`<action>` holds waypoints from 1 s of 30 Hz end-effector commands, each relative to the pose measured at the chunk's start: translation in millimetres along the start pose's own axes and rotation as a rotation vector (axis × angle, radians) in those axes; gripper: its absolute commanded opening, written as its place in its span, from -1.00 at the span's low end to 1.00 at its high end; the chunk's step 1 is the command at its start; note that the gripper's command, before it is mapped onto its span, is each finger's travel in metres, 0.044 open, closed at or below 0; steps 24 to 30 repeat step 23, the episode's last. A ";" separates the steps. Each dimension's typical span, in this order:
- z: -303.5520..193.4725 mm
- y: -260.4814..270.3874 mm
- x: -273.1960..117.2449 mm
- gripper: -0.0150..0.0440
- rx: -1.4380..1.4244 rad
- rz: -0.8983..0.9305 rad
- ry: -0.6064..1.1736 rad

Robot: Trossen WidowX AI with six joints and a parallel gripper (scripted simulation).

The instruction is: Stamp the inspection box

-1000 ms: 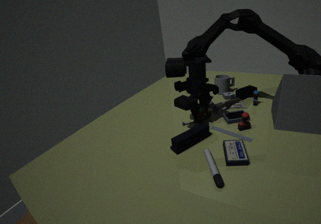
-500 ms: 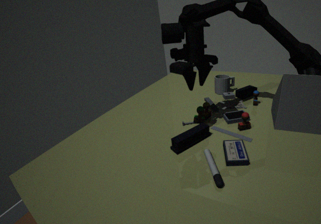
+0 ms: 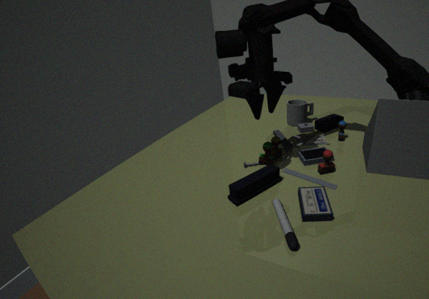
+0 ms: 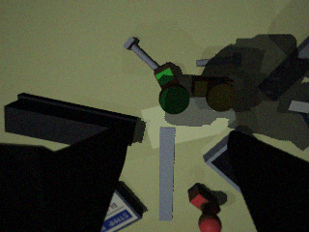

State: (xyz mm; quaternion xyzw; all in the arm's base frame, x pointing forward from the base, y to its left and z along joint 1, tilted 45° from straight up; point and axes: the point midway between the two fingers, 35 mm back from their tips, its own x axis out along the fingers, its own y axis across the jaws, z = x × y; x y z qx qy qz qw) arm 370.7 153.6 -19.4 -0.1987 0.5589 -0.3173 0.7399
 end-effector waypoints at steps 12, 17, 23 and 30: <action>0.1 0.0 -0.1 0.40 0.000 0.000 0.000; 0.1 0.0 -0.1 0.40 0.000 0.000 0.000; 0.1 0.0 -0.1 0.40 0.000 0.000 0.000; 0.1 0.0 -0.1 0.40 0.000 0.000 0.000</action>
